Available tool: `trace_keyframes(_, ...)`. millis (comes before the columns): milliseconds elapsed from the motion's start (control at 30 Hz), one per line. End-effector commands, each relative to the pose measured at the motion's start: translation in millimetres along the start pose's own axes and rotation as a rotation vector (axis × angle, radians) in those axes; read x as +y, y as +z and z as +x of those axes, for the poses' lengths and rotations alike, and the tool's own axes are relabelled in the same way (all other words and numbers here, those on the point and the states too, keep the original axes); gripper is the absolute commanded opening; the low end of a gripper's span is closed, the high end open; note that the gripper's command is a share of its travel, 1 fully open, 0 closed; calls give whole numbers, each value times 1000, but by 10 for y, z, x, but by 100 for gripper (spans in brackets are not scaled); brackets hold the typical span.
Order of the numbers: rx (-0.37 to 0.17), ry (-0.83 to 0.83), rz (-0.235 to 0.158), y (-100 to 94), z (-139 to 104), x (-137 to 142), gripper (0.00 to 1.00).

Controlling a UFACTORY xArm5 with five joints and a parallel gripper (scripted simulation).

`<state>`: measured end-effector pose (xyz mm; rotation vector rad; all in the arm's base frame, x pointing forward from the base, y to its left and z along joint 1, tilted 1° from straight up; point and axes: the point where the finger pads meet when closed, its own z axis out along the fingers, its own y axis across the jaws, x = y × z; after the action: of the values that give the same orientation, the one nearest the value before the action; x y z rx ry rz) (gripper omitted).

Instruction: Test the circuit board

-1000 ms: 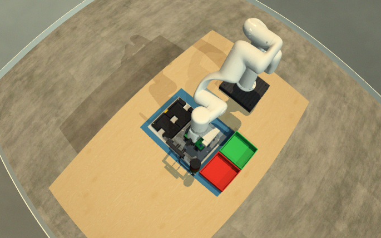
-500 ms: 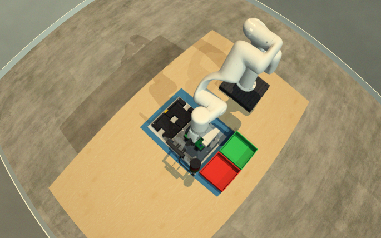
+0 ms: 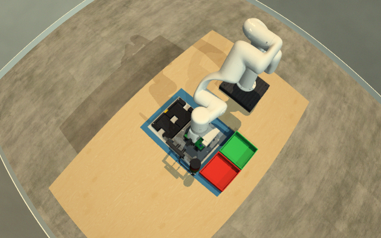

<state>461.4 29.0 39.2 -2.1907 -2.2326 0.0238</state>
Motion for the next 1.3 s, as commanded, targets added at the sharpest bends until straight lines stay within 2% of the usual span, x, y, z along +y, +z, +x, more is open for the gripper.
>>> trace_keyframes(0, 0, 0, -5, -16, 1, 18, 79)
trace_keyframes(1267, 0, 0, -5, 22, 1, 21, 79)
